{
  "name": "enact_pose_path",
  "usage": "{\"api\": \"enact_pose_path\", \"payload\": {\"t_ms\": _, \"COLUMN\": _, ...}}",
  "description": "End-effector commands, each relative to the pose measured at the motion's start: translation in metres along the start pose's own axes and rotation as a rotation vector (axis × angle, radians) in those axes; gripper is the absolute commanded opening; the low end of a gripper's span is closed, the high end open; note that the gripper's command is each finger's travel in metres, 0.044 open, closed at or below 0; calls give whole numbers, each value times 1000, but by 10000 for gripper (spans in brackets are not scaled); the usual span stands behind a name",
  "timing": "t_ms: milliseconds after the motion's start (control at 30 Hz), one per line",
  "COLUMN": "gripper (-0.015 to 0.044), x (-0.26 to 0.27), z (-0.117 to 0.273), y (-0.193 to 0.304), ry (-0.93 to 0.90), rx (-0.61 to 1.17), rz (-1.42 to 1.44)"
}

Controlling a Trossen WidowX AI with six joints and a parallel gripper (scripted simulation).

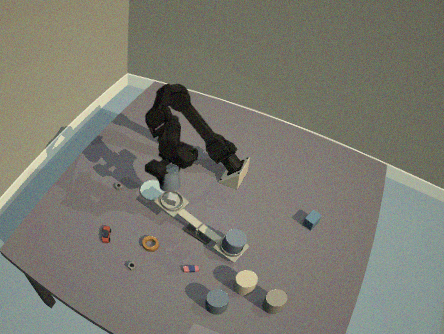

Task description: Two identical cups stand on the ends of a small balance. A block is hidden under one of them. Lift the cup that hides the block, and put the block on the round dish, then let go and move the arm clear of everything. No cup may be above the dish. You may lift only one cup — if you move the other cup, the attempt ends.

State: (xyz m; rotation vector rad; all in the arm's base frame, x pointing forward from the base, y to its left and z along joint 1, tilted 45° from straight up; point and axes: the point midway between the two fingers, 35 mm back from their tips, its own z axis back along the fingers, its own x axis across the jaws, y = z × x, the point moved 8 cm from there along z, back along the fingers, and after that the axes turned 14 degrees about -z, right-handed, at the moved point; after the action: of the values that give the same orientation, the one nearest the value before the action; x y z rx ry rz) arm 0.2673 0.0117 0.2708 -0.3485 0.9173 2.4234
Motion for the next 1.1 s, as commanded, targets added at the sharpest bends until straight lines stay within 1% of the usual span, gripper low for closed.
{"api": "enact_pose_path", "payload": {"t_ms": 0, "gripper": 0, "x": 0, "z": 0, "y": 0, "ry": 1, "rx": -1, "rz": 1}}
{"api": "enact_pose_path", "payload": {"t_ms": 133, "gripper": 0, "x": -1, "z": -2, "y": 5, "ry": -4, "rx": 0, "rz": 0}}
{"api": "enact_pose_path", "payload": {"t_ms": 500, "gripper": 0, "x": 7, "z": -32, "y": 90, "ry": -59, "rx": 19, "rz": -11}}
{"api": "enact_pose_path", "payload": {"t_ms": 800, "gripper": 0, "x": 35, "z": -47, "y": 149, "ry": -89, "rx": 55, "rz": -20}}
{"api": "enact_pose_path", "payload": {"t_ms": 1067, "gripper": 0, "x": 70, "z": -52, "y": 188, "ry": -114, "rx": 108, "rz": -22}}
